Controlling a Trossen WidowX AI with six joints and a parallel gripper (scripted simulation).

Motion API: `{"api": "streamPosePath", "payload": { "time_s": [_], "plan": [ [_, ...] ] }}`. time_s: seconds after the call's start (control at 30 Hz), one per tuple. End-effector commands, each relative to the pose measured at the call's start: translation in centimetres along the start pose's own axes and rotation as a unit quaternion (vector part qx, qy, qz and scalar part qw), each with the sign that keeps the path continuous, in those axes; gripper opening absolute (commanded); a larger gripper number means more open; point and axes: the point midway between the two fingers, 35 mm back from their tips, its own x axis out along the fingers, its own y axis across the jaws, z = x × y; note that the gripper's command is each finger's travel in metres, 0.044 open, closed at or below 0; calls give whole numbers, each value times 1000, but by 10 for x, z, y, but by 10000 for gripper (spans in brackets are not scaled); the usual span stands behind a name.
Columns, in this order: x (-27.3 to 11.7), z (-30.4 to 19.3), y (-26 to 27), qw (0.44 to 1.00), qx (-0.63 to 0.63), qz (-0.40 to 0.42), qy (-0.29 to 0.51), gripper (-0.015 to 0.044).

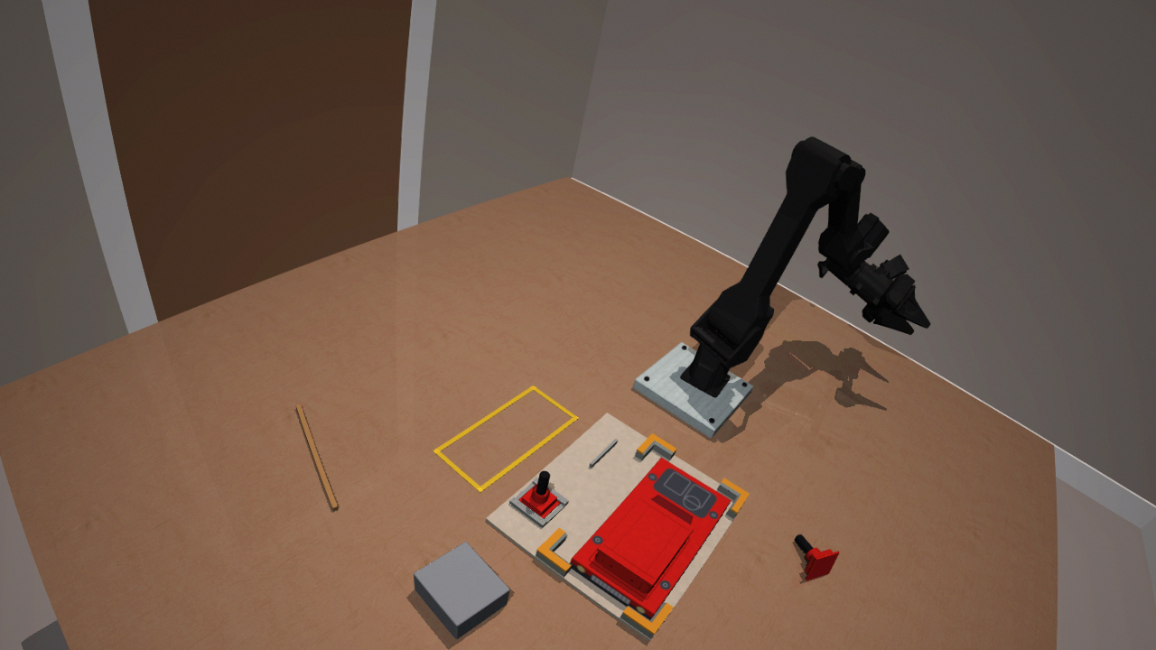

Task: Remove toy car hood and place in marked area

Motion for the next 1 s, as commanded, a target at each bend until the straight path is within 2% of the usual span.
{"api": "streamPosePath", "payload": {
  "time_s": [0.0,0.1,0.37,0.6,0.8,0.97],
  "plan": [
    [0,0,0,1000,-2,1,0,440],
    [12,-4,-8,1000,-25,12,10,440],
    [94,-38,-68,992,-9,-28,122,440],
    [146,-83,-134,973,25,-60,223,440],
    [172,-131,-197,945,75,-86,306,440],
    [178,-174,-251,914,128,-109,370,440]
  ]
}}
